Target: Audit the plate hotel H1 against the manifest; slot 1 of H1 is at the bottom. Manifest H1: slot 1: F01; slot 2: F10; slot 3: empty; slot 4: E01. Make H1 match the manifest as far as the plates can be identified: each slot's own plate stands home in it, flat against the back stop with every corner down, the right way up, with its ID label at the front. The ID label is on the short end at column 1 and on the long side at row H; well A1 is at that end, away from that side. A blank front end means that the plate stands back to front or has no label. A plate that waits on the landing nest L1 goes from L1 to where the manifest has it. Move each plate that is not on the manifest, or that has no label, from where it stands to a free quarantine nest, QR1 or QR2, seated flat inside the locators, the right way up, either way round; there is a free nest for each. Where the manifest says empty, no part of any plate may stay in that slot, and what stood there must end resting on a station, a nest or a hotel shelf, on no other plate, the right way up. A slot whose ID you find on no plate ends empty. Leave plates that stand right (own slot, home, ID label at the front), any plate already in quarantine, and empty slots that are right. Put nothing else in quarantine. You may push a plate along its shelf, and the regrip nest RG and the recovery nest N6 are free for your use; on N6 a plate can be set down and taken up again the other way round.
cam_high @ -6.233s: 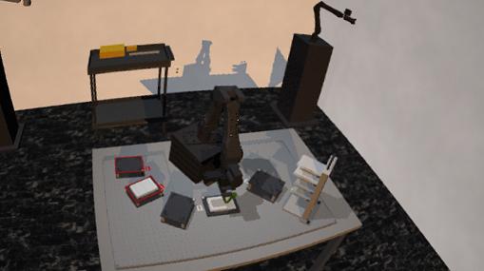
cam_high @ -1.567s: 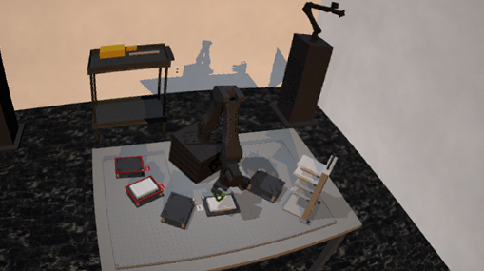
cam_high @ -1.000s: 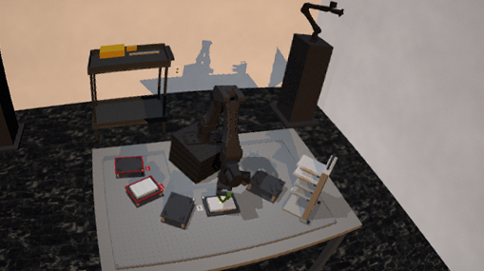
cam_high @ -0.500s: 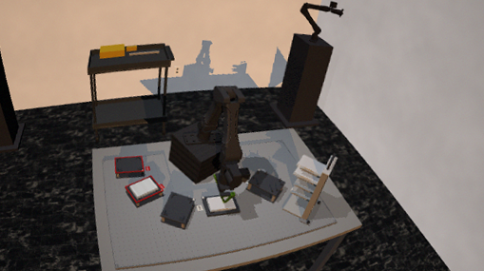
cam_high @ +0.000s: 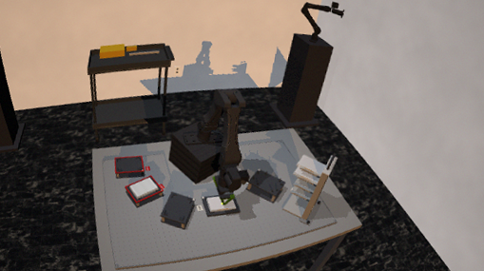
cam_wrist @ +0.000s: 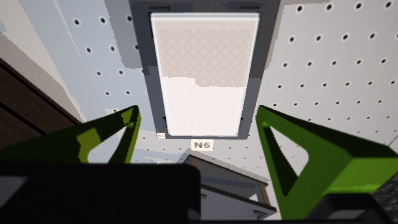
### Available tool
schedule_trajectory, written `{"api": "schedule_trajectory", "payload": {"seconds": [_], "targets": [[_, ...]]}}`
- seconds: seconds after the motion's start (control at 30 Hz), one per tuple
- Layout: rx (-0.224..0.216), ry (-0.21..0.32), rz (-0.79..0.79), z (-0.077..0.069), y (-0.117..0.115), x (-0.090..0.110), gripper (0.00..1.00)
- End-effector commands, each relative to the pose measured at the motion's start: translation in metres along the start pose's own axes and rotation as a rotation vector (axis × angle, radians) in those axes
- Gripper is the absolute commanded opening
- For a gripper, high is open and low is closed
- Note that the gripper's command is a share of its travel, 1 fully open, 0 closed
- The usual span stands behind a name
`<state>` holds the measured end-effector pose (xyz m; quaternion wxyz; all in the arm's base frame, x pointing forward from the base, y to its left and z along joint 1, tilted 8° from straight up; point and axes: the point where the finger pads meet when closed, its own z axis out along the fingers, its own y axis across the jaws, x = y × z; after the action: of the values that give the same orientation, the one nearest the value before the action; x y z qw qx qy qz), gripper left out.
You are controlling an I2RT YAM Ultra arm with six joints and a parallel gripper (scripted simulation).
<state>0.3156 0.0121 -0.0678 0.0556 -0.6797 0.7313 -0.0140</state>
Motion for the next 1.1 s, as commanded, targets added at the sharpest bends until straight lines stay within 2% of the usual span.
{"api": "schedule_trajectory", "payload": {"seconds": [0.0, 1.07], "targets": [[0.028, -0.004, -0.003, 0.0, -0.007, -0.001, 1.0], [0.027, -0.004, -0.003, 0.037, -0.008, -0.001, 1.0]]}}
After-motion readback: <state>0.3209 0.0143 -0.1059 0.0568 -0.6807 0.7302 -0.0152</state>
